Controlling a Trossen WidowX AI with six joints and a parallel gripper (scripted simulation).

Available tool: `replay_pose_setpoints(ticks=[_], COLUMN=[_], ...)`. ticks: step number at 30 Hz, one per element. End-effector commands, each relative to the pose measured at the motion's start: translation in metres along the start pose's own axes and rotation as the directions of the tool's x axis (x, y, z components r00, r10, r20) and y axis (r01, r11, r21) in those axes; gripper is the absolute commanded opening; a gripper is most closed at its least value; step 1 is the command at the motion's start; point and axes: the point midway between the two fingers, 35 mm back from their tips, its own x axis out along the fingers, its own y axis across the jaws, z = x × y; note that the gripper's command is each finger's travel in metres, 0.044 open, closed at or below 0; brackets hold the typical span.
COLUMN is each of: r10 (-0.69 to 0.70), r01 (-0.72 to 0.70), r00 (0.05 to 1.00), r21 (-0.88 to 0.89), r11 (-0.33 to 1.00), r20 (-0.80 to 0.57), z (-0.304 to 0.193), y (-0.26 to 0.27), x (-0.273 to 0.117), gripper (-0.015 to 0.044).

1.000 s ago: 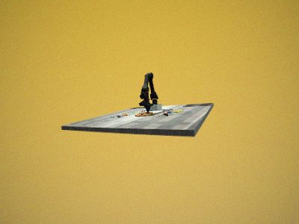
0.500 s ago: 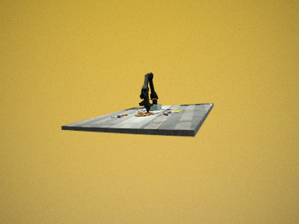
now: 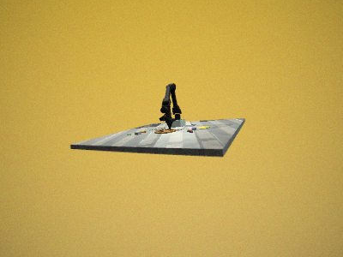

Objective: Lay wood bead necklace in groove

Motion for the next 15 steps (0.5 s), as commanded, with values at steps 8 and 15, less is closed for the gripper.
replay_pose_setpoints(ticks=[8,15], r10=[-0.001,-0.001], r01=[0.001,0.001], r00=[1.000,1.000], r21=[-0.004,-0.004], r11=[1.000,1.000], r20=[0.001,0.001], z=[-0.006,-0.006], y=[-0.012,-0.012], x=[-0.002,-0.002], gripper=[0.0000,0.0000])
